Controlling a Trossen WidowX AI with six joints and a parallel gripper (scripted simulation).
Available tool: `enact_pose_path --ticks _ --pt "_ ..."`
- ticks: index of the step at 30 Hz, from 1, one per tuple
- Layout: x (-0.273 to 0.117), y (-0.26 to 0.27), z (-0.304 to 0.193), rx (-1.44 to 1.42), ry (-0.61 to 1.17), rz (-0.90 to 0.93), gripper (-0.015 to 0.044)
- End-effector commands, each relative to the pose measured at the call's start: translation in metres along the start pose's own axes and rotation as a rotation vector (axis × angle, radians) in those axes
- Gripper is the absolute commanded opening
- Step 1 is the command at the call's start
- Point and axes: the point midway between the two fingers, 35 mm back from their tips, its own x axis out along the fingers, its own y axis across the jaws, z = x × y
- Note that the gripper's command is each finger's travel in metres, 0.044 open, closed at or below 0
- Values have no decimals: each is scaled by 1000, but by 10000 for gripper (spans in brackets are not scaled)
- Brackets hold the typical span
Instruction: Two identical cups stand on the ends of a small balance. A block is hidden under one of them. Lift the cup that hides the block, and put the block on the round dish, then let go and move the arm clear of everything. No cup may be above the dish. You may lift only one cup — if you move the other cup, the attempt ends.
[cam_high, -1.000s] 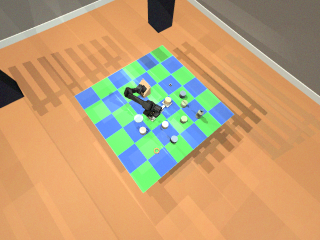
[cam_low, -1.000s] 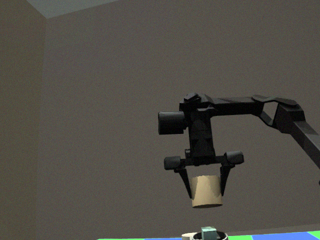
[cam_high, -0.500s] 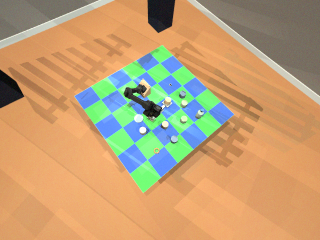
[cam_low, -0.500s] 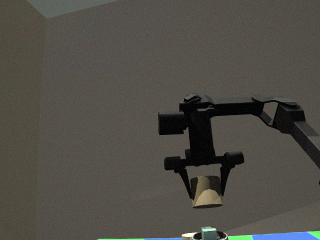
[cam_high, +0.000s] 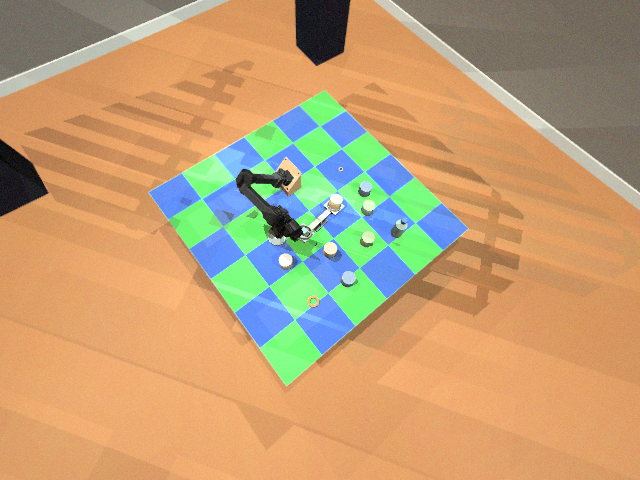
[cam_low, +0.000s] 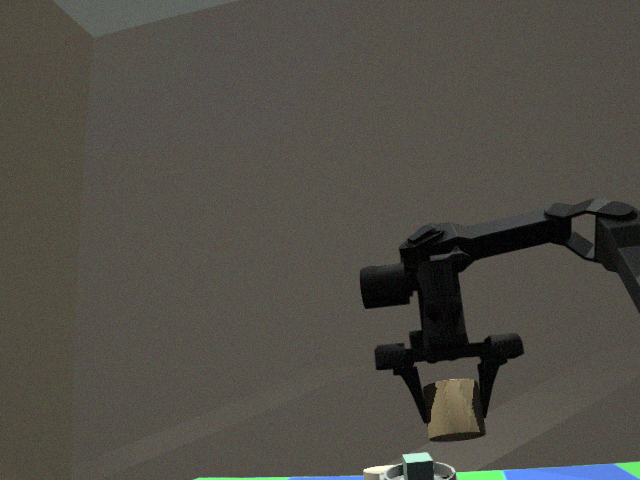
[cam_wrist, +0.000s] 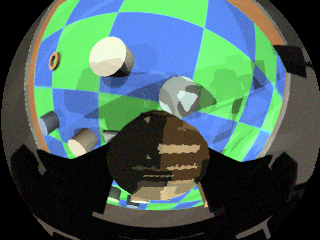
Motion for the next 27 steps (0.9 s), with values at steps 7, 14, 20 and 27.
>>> enact_pose_path --ticks 7,14,20,27 --pt "24 -55 33 2 17 12 0" --pt "36 -92 47 2 0 19 0" --pt "43 -123 54 -5 -27 18 0" --pt "50 -156 57 -9 -73 8 0"
